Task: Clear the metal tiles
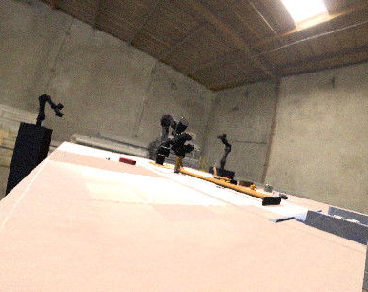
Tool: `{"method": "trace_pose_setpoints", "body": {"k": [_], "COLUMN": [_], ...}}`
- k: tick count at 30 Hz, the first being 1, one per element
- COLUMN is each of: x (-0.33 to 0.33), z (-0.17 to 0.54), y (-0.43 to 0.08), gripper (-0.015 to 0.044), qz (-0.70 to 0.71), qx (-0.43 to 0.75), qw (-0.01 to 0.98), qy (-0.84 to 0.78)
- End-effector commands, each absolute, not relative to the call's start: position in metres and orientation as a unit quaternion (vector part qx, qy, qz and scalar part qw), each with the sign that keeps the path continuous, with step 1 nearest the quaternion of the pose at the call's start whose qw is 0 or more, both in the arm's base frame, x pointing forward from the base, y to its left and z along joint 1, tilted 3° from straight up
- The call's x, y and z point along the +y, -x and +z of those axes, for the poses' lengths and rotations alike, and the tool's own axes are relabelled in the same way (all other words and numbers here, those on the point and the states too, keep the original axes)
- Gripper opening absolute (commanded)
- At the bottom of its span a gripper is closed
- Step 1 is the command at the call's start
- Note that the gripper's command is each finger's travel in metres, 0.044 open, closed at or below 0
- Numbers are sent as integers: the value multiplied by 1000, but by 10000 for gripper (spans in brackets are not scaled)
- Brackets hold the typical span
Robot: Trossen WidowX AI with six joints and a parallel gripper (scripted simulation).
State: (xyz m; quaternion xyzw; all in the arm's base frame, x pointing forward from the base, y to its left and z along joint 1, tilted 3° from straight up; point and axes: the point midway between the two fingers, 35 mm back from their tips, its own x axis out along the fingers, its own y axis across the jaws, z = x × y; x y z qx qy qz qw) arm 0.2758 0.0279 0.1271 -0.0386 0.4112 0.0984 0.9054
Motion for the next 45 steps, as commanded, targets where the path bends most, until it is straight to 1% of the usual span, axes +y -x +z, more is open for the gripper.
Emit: {"method": "trace_pose_setpoints", "body": {"k": [1, 10, 21, 45], "x": [21, 9, 9, 11], "z": [129, 129, 130, 138], "y": [-278, -278, -283, -318], "gripper": [0, 0, 0, 0], "qz": [98, 99, 99, 97], "qx": [410, 409, 409, 407], "qw": [906, 906, 906, 907], "qy": [39, 40, 39, 39]}}
